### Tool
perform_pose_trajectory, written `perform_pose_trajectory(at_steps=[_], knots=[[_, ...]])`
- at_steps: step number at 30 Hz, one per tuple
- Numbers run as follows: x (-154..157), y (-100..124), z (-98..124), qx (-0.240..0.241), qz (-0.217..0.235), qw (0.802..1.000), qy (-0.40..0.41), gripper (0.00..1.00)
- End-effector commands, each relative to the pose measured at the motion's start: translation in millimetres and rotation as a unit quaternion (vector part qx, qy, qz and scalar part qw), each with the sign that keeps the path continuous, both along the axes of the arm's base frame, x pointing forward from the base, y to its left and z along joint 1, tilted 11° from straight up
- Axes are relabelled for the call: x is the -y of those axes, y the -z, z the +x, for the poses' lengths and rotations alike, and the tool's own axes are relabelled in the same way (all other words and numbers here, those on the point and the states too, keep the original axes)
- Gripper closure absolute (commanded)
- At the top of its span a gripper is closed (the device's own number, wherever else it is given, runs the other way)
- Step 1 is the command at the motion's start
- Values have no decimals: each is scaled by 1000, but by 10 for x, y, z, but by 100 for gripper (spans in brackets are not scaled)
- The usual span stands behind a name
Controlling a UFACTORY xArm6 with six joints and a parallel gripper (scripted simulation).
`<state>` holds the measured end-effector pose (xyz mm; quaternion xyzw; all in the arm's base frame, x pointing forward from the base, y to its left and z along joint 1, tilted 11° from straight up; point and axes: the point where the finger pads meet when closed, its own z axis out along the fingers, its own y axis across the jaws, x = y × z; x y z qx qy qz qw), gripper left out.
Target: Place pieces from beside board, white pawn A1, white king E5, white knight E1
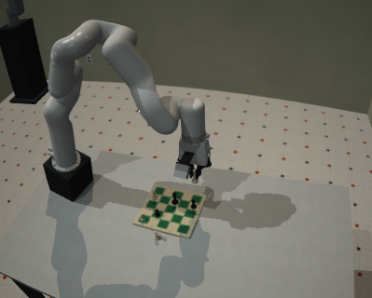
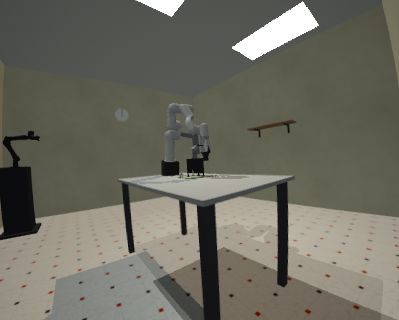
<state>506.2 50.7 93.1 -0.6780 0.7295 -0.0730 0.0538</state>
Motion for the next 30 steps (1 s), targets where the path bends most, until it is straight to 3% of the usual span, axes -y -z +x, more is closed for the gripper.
perform_pose_trajectory(at_steps=[1,10,30], knots=[[-6,-15,12,1,-2,1000,2,100],[-3,88,32,1,-3,1000,2,100],[20,835,171,1,-3,1000,2,100]])
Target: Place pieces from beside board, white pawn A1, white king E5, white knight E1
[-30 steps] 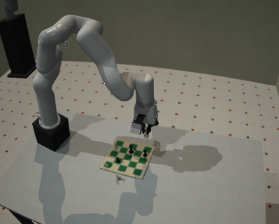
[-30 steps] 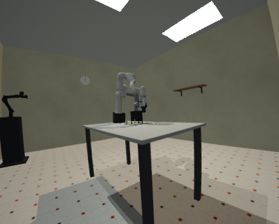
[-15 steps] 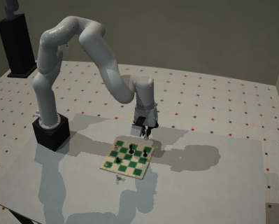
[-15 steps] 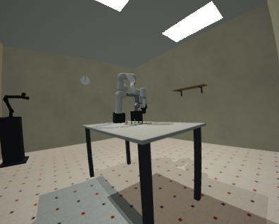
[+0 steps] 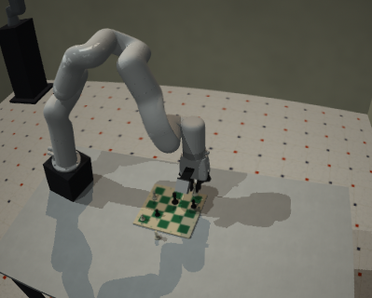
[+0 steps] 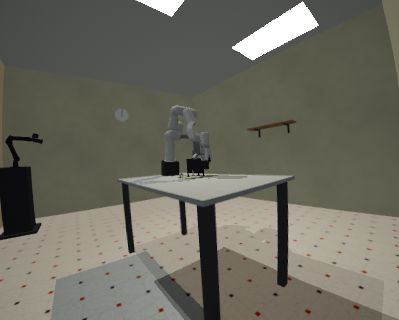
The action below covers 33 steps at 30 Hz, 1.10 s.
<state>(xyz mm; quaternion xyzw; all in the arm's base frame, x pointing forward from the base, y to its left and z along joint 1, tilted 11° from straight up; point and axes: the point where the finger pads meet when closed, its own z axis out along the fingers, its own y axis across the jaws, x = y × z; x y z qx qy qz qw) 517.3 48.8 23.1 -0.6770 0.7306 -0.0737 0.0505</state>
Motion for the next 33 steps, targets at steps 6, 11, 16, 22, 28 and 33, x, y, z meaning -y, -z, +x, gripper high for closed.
perform_pose_trajectory(at_steps=[6,11,16,22,28,33], knots=[[4,217,75,3,0,1000,0,100],[4,227,77,3,0,1000,0,100],[4,227,77,3,0,1000,0,100],[4,227,77,3,0,1000,0,100],[4,227,77,3,0,1000,0,100],[4,227,77,3,0,1000,0,100]])
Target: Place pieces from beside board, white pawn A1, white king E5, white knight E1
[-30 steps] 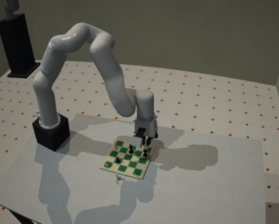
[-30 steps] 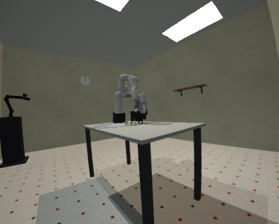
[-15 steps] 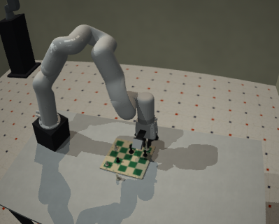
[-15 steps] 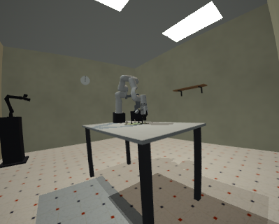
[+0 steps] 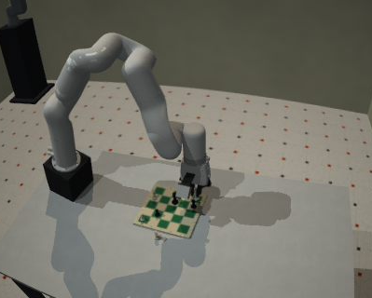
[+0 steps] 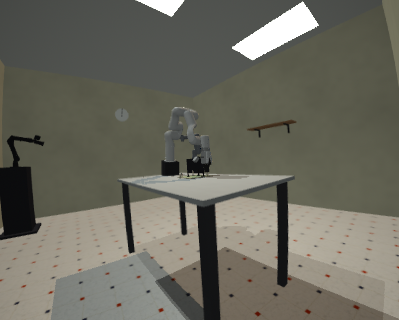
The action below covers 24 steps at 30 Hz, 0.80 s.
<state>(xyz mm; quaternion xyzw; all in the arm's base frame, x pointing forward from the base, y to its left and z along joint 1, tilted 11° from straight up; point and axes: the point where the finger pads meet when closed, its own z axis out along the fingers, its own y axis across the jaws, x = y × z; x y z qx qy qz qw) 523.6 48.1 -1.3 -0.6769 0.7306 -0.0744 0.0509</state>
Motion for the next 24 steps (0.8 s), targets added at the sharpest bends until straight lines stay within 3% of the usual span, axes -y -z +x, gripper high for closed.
perform_pose_trajectory(at_steps=[1,24], knots=[[-2,-17,14,2,0,1000,0,100],[-15,-19,30,2,0,1000,0,100]])
